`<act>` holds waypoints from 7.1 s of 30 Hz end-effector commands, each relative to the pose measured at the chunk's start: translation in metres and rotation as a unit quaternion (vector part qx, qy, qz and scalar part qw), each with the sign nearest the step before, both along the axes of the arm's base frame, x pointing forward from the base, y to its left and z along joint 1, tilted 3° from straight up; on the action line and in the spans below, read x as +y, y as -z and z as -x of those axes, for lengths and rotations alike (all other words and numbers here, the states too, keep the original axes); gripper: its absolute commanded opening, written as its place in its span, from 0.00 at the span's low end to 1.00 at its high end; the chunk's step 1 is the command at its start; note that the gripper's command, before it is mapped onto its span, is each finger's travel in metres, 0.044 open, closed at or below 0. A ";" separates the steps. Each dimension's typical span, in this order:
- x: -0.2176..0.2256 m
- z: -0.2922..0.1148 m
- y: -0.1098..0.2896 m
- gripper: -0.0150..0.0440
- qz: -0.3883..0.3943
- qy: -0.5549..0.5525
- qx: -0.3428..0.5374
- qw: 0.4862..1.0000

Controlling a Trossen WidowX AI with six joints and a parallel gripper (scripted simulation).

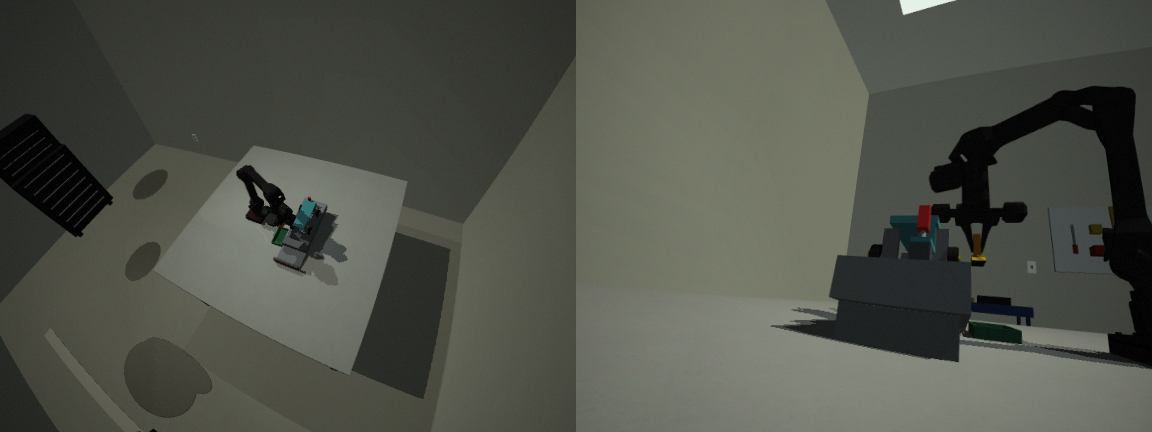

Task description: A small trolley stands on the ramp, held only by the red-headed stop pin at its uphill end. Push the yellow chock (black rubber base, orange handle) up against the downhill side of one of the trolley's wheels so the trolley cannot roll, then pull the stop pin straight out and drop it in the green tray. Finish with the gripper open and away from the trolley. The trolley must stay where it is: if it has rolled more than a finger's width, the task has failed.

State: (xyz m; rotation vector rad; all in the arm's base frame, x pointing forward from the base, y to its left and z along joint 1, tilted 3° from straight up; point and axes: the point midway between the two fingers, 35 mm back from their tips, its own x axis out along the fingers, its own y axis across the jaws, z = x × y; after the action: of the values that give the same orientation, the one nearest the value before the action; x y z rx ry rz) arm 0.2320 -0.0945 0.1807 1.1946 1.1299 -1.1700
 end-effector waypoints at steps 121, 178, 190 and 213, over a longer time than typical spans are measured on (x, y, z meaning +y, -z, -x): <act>-0.017 -0.041 0.050 0.58 -0.058 -0.005 -0.002 0.998; 0.211 -0.069 -0.036 0.58 -0.161 -0.012 -0.001 0.987; 0.215 -0.071 -0.019 0.58 -0.161 -0.012 -0.001 0.987; 0.223 -0.073 0.010 0.58 -0.162 -0.012 -0.001 0.987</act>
State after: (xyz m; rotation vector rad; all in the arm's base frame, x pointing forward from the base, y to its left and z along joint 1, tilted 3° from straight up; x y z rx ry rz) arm 0.3053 0.1275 0.1751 1.4197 1.3633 -0.9869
